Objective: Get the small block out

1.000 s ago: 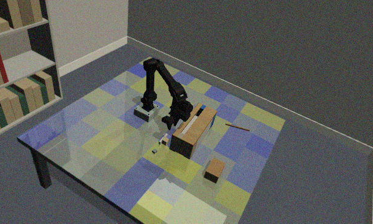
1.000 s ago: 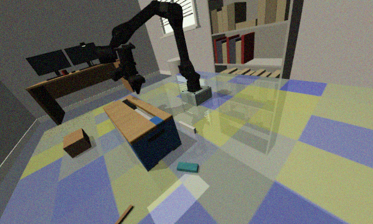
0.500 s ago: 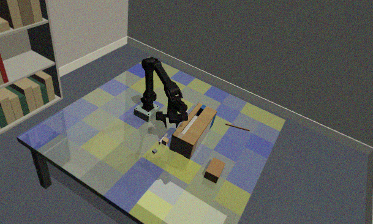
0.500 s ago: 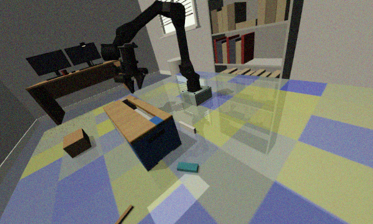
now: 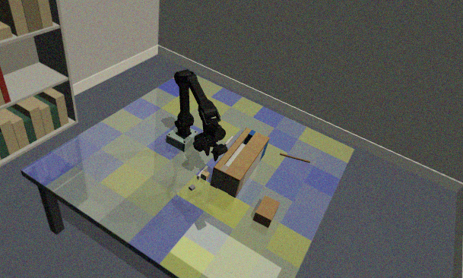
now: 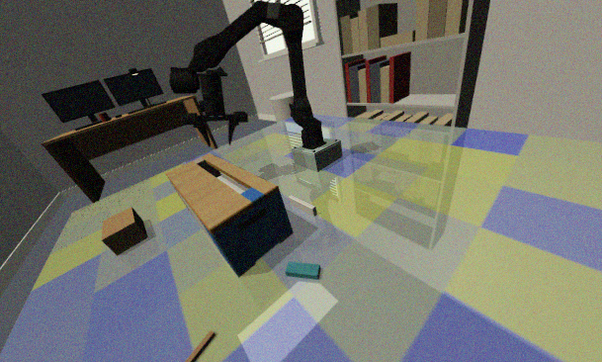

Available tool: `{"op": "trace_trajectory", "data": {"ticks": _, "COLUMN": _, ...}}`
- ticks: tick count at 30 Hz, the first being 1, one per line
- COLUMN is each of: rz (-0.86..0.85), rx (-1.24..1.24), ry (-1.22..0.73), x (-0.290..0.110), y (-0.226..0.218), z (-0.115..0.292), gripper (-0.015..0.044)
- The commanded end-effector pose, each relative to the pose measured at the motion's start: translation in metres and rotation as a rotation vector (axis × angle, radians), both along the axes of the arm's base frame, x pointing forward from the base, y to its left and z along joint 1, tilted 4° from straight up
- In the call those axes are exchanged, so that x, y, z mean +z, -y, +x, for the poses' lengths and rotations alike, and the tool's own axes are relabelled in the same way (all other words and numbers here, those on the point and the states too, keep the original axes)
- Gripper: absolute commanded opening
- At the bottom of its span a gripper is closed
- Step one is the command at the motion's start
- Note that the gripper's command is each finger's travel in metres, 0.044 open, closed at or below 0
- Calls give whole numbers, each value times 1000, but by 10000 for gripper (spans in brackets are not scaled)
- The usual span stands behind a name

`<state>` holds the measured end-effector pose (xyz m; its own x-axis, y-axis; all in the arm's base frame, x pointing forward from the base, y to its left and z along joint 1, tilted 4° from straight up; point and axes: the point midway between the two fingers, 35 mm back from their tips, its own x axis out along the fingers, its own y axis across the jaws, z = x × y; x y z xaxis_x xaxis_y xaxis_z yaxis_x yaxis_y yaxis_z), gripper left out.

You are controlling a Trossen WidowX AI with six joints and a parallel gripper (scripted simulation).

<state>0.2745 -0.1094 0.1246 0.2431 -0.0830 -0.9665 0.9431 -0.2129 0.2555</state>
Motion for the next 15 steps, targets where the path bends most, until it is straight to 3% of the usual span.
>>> {"op": "trace_trajectory", "data": {"ticks": 1, "rz": 334, "rx": -854, "ry": 169, "x": 13, "y": 3, "z": -6, "gripper": 285}}
{"op": "trace_trajectory", "data": {"ticks": 6, "rz": 434, "rx": -1098, "ry": 191, "x": 15, "y": 5, "z": -7, "gripper": 285}}
{"op": "trace_trajectory", "data": {"ticks": 15, "rz": 435, "rx": -1100, "ry": 191, "x": 15, "y": 5, "z": -7, "gripper": 285}}
